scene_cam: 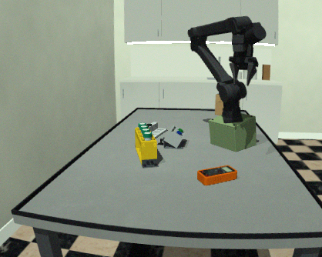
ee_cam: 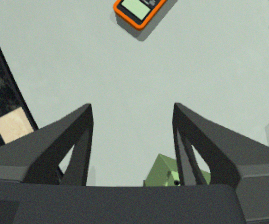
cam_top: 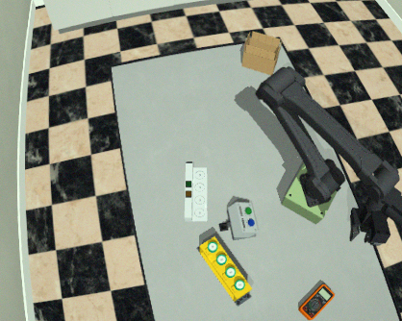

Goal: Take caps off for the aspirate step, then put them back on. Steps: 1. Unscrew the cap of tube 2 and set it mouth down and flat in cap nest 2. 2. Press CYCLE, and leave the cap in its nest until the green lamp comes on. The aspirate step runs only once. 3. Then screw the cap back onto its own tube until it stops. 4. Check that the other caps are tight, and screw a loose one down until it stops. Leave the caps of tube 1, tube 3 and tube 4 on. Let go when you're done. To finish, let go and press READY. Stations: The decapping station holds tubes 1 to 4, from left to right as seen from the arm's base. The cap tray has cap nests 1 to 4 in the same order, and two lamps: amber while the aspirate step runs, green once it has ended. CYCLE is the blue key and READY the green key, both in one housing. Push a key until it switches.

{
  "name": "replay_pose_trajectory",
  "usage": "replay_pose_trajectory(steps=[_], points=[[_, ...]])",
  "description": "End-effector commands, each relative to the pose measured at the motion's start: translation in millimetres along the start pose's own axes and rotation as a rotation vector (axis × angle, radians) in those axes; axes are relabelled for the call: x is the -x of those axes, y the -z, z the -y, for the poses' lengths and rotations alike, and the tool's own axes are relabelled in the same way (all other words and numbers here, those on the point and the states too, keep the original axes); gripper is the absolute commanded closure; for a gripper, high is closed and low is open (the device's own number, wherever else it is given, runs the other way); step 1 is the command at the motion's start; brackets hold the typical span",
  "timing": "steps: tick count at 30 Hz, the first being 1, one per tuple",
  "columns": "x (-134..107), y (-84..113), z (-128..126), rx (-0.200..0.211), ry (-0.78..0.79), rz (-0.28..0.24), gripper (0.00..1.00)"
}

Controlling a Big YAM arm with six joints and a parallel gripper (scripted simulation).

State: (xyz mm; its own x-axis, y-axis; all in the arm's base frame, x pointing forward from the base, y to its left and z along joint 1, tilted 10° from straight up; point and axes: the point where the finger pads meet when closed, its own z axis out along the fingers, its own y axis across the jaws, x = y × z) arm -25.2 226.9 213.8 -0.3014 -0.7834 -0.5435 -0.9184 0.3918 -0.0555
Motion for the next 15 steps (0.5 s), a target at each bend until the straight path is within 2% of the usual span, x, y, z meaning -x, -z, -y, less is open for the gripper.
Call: replay_pose_trajectory(steps=[1,6,7,8,9,12,13,15], points=[[12,10.9,-4,0.022,-0.016,0.024,0.51],[12,10.9,-4,0.022,-0.016,0.024,0.51],[-2,-0.4,12,-0.007,-0.013,-0.011,0.51],[24,13.7,4,-0.003,-0.035,-0.002,0.51],[27,10.1,6,-0.026,-0.046,-0.023,0.51],[43,0.5,10,-0.021,-0.060,-0.007,0.51],[45,-3.3,14,-0.042,-0.073,-0.030,0.51],[50,-9.5,21,-0.051,-0.076,-0.035,0.51]])
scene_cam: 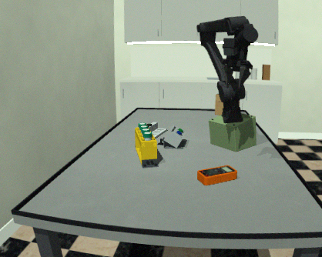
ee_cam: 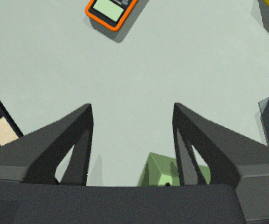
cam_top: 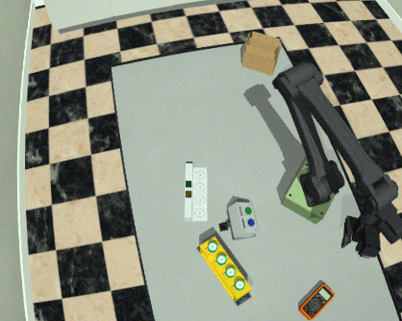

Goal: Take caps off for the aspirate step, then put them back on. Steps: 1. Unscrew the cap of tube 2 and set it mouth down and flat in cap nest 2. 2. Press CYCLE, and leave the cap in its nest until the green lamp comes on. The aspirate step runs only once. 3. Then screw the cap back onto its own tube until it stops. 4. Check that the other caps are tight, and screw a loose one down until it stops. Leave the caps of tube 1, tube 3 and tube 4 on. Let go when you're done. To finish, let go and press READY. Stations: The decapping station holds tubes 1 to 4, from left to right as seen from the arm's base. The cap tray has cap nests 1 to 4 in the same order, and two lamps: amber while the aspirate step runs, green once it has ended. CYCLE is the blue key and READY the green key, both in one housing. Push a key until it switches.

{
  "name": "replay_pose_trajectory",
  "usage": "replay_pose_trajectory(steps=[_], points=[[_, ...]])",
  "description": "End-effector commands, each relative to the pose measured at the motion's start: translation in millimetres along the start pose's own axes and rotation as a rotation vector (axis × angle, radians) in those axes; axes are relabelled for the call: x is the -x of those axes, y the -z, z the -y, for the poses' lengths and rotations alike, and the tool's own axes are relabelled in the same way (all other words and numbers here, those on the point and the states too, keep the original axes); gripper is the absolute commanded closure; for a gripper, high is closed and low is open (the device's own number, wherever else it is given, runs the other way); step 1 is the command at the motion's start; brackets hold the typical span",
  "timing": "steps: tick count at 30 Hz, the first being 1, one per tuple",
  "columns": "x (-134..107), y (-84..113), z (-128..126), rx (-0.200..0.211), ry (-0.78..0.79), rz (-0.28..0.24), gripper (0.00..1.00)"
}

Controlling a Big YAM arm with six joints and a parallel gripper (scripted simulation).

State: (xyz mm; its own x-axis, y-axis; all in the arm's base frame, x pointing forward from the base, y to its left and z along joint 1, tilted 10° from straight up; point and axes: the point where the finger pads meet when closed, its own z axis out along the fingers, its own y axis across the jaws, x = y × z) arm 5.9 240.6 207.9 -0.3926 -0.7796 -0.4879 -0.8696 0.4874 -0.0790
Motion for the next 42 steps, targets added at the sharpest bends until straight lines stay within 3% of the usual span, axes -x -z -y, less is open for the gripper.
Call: replay_pose_trajectory(steps=[1,3,4,8,9,12,13,17,18,20,21,25,26,30,35,36,39,40,42], points=[[35,8.8,0,0.007,-0.010,0.013,0.51],[40,2.6,7,-0.001,-0.013,0.009,0.51],[42,-1.1,11,-0.021,-0.026,-0.020,0.51],[48,-7.1,18,-0.025,-0.031,-0.019,0.51],[44,-10.3,25,-0.052,-0.040,-0.066,0.51],[56,-19.4,34,-0.047,-0.050,-0.047,0.51],[50,-28.2,39,-0.055,-0.044,-0.063,0.51],[65,-34.2,55,-0.068,-0.070,-0.074,0.51],[66,-37.0,60,-0.079,-0.089,-0.100,0.51],[70,-42.4,69,-0.082,-0.092,-0.101,0.51],[65,-44.6,74,-0.098,-0.107,-0.147,0.51],[73,-50.4,82,-0.095,-0.115,-0.128,0.51],[68,-52.2,88,-0.107,-0.132,-0.176,0.51],[77,-62.7,106,-0.107,-0.138,-0.153,0.51],[79,-74.1,131,-0.116,-0.163,-0.177,0.51],[75,-75.6,136,-0.120,-0.185,-0.216,0.51],[80,-82.4,151,-0.122,-0.188,-0.200,0.51],[74,-83.5,156,-0.123,-0.213,-0.241,0.51],[74,-83.5,156,-0.123,-0.213,-0.241,0.51]])
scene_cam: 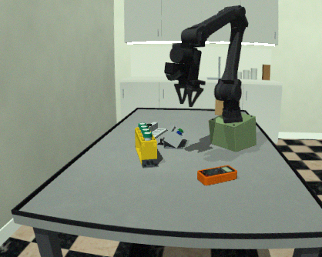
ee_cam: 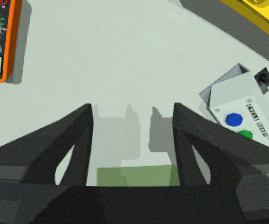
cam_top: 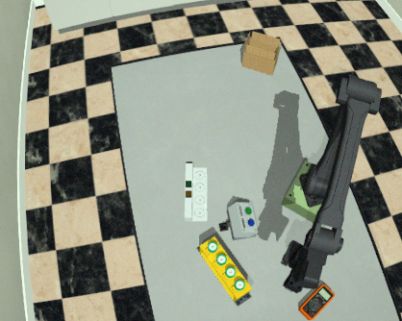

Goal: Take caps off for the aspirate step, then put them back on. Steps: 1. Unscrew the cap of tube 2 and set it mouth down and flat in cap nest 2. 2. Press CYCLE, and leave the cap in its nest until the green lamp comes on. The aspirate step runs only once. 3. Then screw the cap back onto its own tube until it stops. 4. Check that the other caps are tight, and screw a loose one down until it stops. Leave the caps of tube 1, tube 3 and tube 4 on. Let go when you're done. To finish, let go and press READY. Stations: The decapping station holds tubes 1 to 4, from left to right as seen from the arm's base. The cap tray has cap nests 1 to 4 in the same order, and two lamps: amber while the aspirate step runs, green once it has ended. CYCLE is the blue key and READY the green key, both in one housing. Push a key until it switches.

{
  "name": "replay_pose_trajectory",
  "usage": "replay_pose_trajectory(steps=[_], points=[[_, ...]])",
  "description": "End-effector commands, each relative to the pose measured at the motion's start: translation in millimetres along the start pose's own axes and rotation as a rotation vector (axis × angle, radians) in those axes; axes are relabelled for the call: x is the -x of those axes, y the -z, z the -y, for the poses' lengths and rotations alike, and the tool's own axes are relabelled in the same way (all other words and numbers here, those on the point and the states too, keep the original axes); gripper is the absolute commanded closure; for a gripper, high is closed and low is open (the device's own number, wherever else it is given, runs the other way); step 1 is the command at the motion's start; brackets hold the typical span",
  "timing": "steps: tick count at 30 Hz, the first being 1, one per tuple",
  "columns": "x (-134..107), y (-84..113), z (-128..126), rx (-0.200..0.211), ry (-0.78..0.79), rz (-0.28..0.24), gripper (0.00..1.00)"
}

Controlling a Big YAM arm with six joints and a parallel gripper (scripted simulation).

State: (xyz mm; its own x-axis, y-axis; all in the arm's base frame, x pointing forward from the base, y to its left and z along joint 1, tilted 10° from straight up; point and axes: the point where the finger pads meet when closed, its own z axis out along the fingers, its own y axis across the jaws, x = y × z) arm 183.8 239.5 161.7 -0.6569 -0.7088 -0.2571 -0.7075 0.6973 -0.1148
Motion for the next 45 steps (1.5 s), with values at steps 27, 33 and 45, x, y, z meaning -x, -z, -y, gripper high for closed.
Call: replay_pose_trajectory(steps=[27,33,45], points=[[39,-37.6,121,0.028,-0.123,-0.043,0.51],[35,-46.9,146,0.035,-0.153,-0.054,0.51],[21,-65.5,201,0.048,-0.215,-0.059,0.51]])
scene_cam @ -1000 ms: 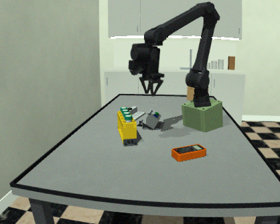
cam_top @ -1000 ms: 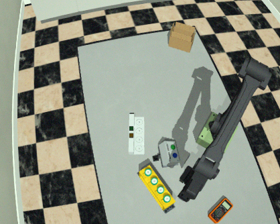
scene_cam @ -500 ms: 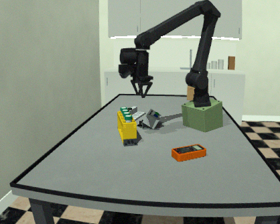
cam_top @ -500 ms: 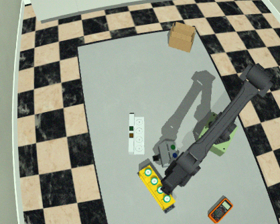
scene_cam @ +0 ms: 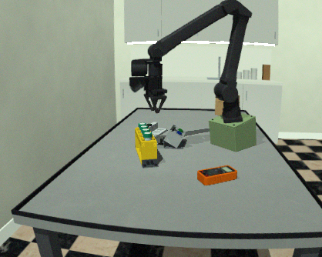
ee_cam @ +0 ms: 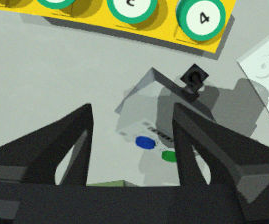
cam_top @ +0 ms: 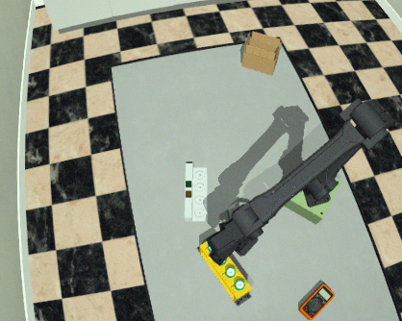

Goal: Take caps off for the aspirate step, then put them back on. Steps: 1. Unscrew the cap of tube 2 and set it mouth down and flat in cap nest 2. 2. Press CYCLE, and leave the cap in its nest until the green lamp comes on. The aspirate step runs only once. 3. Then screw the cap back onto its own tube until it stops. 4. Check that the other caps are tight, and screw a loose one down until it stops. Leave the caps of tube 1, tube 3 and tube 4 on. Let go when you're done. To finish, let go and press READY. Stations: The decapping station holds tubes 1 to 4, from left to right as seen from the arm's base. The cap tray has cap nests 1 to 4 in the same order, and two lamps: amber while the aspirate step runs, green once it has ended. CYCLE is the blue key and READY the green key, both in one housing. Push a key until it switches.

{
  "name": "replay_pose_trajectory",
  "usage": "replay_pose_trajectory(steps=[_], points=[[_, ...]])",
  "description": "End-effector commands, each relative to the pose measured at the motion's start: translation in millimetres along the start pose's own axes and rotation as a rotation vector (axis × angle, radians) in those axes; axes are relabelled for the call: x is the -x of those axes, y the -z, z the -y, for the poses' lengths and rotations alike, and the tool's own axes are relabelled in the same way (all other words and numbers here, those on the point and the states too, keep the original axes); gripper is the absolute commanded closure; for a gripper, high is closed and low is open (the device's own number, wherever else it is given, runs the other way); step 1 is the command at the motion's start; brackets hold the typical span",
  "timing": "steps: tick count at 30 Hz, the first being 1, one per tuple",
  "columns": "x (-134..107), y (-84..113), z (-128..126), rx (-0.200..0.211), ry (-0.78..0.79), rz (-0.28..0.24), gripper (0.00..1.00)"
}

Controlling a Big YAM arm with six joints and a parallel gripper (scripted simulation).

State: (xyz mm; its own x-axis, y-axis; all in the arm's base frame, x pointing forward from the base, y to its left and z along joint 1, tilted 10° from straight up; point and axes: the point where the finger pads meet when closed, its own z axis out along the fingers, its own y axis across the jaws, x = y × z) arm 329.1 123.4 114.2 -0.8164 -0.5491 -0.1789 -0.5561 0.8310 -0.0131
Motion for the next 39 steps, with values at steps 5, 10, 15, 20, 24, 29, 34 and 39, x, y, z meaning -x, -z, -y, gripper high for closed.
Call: replay_pose_trajectory(steps=[5,10,15,20,24,29,34,39], points=[[22,3.3,38,-0.007,0.006,0.040,0.51],[18,-2.0,58,0.002,-0.025,0.038,0.51],[11,-8.3,84,0.011,-0.057,0.039,0.51],[-1,-16.6,118,0.019,-0.088,0.041,0.51],[-9,-19.1,126,0.027,-0.090,0.025,0.51],[-14,-21.3,117,0.028,-0.089,0.021,0.51],[3,-9.2,111,0.016,-0.169,0.046,0.51],[19,-5.8,80,0.029,-0.486,0.046,0.51]])
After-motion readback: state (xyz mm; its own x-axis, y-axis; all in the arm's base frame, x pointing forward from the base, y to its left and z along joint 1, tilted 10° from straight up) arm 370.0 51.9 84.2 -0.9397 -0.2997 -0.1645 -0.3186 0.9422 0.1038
